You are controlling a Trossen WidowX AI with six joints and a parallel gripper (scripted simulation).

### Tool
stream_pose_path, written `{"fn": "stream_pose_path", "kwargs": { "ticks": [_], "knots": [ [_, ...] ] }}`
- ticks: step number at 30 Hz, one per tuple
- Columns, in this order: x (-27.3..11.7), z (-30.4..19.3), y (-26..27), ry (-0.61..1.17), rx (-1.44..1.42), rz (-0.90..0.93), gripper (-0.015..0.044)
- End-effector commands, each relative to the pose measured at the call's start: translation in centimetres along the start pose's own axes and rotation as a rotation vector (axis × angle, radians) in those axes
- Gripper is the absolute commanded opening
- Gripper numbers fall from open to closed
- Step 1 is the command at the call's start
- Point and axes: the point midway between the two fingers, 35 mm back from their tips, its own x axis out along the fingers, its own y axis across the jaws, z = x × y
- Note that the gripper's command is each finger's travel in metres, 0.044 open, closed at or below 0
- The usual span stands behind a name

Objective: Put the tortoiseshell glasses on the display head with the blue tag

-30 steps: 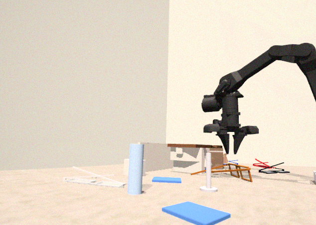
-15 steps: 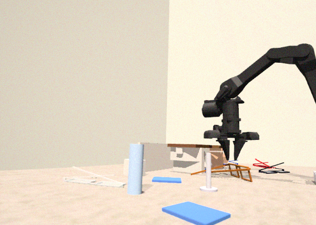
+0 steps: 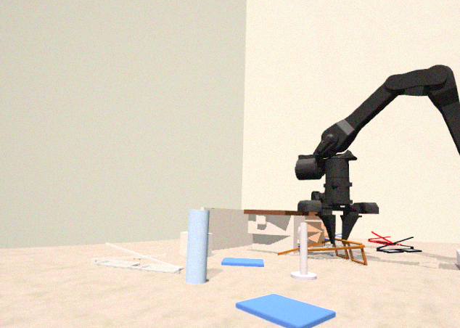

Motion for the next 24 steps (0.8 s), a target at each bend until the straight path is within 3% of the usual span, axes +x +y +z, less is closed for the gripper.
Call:
{"fn": "stream_pose_path", "kwargs": {
  "ticks": [1, 18, 24],
  "knots": [
    [1.02, -0.03, -0.23, 0.003, 0.005, -0.01, 0.012],
    [1.41, -0.06, 0.2, 0.003, 0.005, -0.009, 0.012],
    [1.27, -0.16, 0.0, 0.005, 0.001, -0.005, 0.008]
  ]
}}
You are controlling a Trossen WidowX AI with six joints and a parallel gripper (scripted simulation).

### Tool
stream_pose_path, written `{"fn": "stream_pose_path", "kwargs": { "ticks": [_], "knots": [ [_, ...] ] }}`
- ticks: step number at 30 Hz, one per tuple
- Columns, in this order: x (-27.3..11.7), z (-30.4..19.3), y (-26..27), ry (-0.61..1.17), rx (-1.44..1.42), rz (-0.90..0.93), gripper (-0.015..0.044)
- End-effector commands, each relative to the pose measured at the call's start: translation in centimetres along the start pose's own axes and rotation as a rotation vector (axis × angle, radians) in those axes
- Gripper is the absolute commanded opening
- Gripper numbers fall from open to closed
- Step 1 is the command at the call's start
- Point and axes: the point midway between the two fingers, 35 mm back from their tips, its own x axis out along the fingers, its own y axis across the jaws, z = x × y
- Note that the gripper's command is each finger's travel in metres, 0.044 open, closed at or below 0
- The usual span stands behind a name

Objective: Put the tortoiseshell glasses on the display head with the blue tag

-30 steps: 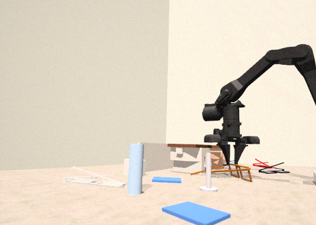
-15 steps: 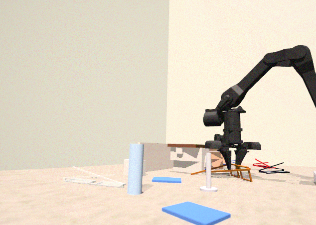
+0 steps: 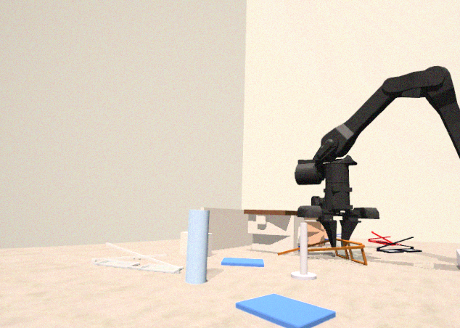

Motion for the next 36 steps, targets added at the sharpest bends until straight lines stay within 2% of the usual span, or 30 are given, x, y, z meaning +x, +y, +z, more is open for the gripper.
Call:
{"fn": "stream_pose_path", "kwargs": {
  "ticks": [1, 12, 19, 36],
  "knots": [
    [0.0, 0.0, 0.0, 0.0, 0.0, 0.0, 0.0073],
    [0.0, 0.0, 0.0, 0.0, 0.0, 0.0, 0.0],
    [-0.3, 0.0, 0.0, 0.0, 0.0, 0.0, 0.0],
    [-8.5, 0.5, 0.4, -0.002, 0.003, -0.004, 0.0]
  ]
}}
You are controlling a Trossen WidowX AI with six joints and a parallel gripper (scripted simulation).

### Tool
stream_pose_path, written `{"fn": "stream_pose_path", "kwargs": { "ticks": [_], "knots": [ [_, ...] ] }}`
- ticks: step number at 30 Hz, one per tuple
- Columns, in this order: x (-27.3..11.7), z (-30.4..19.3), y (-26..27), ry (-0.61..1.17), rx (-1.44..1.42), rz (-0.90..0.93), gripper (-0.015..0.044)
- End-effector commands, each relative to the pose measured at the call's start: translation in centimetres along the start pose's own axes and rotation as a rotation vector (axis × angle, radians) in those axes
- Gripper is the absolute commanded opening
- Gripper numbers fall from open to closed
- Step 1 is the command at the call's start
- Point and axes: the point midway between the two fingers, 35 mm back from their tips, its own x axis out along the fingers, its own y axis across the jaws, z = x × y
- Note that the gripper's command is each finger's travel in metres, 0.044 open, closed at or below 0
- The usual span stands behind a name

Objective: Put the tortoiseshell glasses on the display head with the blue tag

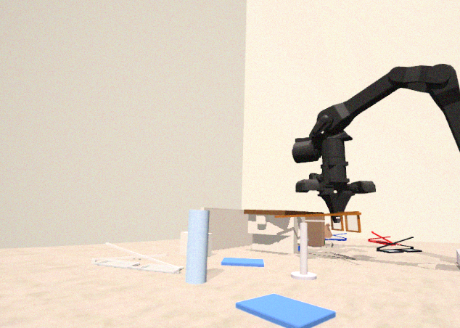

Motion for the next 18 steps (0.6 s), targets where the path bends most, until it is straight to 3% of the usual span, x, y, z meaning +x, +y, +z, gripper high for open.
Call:
{"fn": "stream_pose_path", "kwargs": {
  "ticks": [1, 18],
  "knots": [
    [-2.7, 0.1, 0.1, -0.014, -0.004, 0.012, 0.0],
    [-3.8, -0.2, 0.3, -0.014, -0.004, 0.011, 0.0]
  ]
}}
